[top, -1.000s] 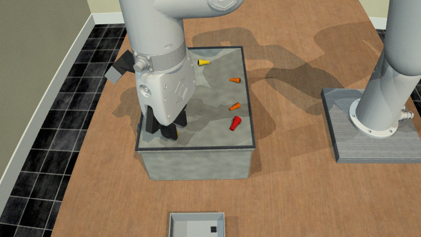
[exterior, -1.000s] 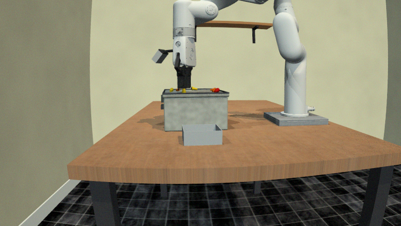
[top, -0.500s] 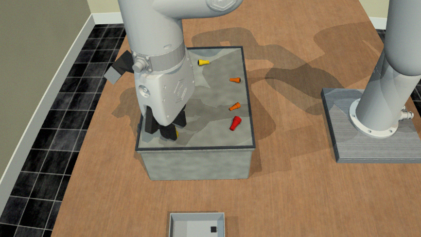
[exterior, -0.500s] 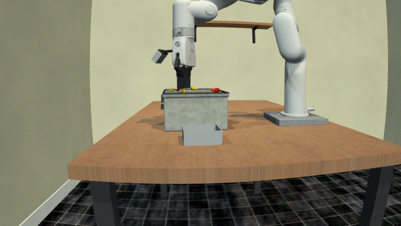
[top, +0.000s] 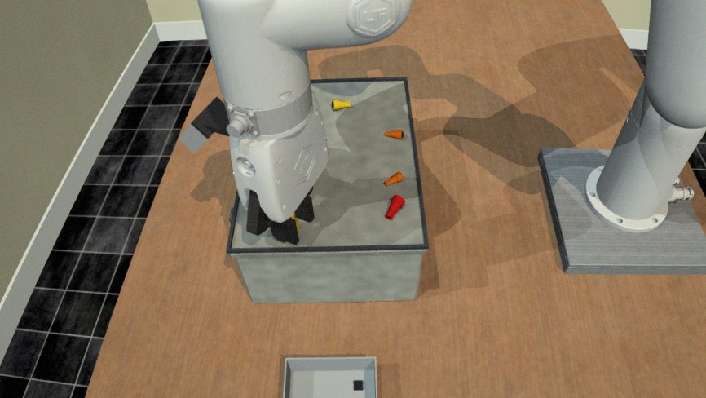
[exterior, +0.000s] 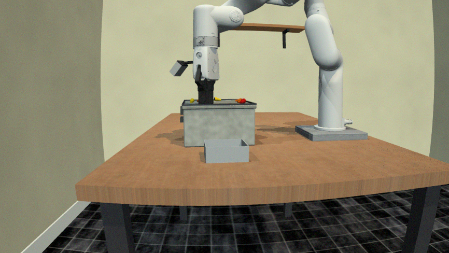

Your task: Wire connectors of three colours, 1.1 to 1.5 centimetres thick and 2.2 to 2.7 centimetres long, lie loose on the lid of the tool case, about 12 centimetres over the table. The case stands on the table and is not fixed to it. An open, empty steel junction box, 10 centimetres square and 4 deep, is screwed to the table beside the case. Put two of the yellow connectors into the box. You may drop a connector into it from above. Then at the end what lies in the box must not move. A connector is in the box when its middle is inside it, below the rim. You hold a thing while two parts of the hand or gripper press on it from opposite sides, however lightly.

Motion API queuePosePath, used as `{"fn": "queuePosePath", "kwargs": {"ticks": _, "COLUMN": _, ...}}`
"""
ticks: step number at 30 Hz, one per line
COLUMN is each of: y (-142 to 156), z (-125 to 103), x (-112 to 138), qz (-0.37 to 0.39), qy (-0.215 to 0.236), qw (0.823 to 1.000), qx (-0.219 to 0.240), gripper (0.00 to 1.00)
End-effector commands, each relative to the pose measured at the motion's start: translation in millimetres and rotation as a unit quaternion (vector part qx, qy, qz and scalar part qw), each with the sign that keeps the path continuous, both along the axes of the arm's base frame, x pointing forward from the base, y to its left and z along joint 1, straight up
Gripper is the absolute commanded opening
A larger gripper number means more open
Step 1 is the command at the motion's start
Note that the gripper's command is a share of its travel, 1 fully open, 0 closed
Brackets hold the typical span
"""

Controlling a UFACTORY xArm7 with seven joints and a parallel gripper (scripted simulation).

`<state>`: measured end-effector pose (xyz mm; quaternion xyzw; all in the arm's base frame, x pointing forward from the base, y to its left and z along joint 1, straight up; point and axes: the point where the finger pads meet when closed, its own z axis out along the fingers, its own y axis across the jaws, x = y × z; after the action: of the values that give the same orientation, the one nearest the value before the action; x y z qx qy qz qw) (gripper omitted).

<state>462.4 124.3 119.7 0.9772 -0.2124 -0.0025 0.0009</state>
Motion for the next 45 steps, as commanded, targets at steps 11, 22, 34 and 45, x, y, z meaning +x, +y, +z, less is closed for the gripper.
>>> {"fn": "queuePosePath", "kwargs": {"ticks": 11, "y": 0.5, "z": 0.6, "x": 1.6, "qz": 0.000, "qy": -0.002, "qw": 1.000, "qx": 0.000, "gripper": 0.02}}
{"fn": "queuePosePath", "kwargs": {"ticks": 22, "y": 0.5, "z": 0.6, "x": 1.6, "qz": 0.000, "qy": -0.002, "qw": 1.000, "qx": 0.000, "gripper": 0.02}}
{"fn": "queuePosePath", "kwargs": {"ticks": 34, "y": 0.5, "z": 0.6, "x": 1.6, "qz": 0.000, "qy": -0.002, "qw": 1.000, "qx": 0.000, "gripper": 0.02}}
{"fn": "queuePosePath", "kwargs": {"ticks": 45, "y": 0.5, "z": 0.6, "x": 1.6, "qz": 0.000, "qy": -0.002, "qw": 1.000, "qx": 0.000, "gripper": 0.02}}
